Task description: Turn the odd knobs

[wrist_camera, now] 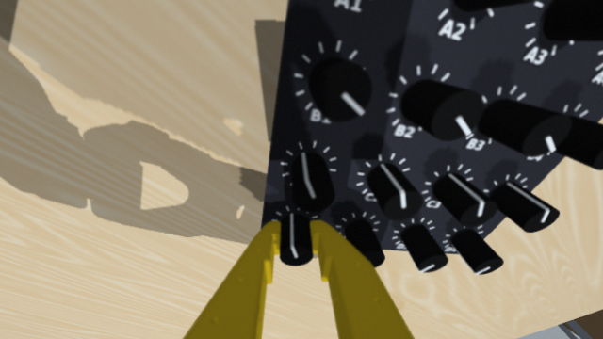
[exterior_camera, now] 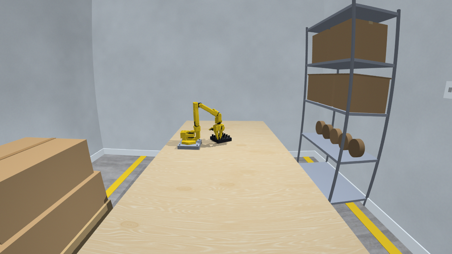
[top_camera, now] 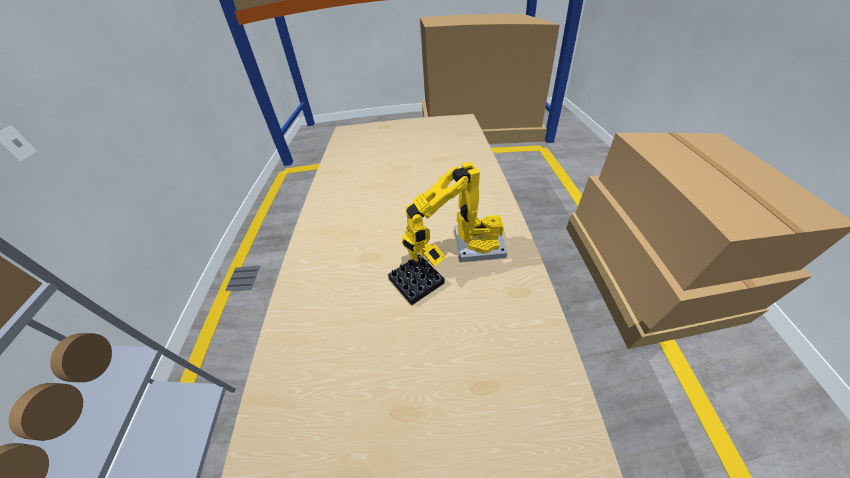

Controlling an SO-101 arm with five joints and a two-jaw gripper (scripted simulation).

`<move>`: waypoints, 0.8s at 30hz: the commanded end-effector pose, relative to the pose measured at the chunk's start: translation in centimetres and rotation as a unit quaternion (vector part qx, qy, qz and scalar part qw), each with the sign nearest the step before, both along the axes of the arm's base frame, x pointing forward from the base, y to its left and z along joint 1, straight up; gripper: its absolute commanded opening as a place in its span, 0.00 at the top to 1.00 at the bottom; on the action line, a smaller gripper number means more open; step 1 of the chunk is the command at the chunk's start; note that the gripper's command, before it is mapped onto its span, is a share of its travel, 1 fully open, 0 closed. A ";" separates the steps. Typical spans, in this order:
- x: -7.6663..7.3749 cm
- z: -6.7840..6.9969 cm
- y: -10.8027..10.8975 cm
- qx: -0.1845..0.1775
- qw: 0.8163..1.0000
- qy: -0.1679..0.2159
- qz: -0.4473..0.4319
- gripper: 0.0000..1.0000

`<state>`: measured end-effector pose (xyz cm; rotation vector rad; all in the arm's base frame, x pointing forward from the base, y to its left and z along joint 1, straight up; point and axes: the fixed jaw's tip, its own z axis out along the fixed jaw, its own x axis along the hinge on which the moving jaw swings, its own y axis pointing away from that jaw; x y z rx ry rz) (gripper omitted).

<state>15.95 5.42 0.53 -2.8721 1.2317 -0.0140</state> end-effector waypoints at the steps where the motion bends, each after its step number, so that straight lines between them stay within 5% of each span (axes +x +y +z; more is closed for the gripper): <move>1: -0.1 -0.2 -0.2 -0.006 1.000 0.007 0.028 0.99; 24: 0.1 -0.2 -0.4 -0.007 0.978 0.006 0.210 0.99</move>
